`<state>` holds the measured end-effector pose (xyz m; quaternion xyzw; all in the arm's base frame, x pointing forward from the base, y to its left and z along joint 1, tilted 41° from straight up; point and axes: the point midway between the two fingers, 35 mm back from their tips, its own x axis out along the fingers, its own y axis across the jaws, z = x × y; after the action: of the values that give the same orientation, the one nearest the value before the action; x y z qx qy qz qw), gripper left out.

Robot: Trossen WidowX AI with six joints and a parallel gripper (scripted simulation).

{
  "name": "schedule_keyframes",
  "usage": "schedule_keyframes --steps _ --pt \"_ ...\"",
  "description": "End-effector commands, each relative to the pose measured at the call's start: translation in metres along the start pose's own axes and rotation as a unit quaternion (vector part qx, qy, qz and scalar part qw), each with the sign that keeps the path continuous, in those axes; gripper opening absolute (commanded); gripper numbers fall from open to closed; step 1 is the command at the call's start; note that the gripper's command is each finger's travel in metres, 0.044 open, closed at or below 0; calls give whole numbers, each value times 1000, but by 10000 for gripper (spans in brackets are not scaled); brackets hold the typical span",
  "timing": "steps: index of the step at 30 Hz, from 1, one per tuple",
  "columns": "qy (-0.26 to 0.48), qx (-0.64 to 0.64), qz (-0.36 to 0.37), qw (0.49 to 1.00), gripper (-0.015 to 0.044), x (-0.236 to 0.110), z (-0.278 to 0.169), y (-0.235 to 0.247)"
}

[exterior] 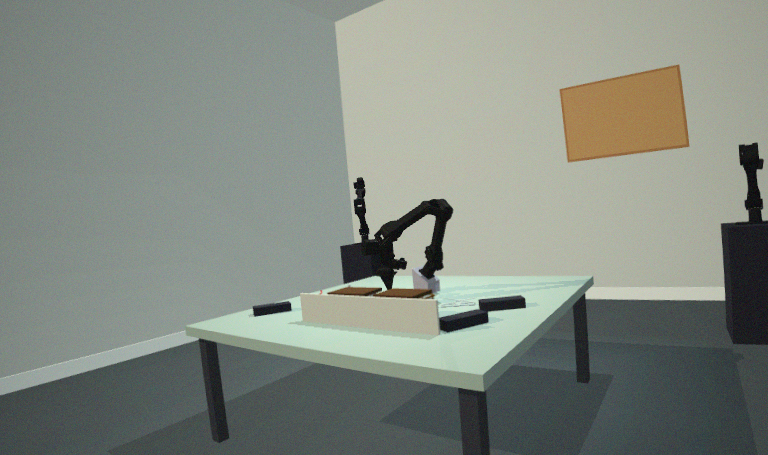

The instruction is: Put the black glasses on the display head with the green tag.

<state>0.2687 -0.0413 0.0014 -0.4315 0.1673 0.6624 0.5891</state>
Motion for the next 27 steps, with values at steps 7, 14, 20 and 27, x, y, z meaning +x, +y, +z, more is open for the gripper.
schedule_keyframes --steps 7,14,20,27 --pt "-3 4 -2 1000 120 17 1 -1" --pt "-4 4 -2 1000 120 28 1 -2" --pt "-4 4 -2 1000 120 38 2 -3" --pt "-5 4 -3 1000 120 47 3 -3"
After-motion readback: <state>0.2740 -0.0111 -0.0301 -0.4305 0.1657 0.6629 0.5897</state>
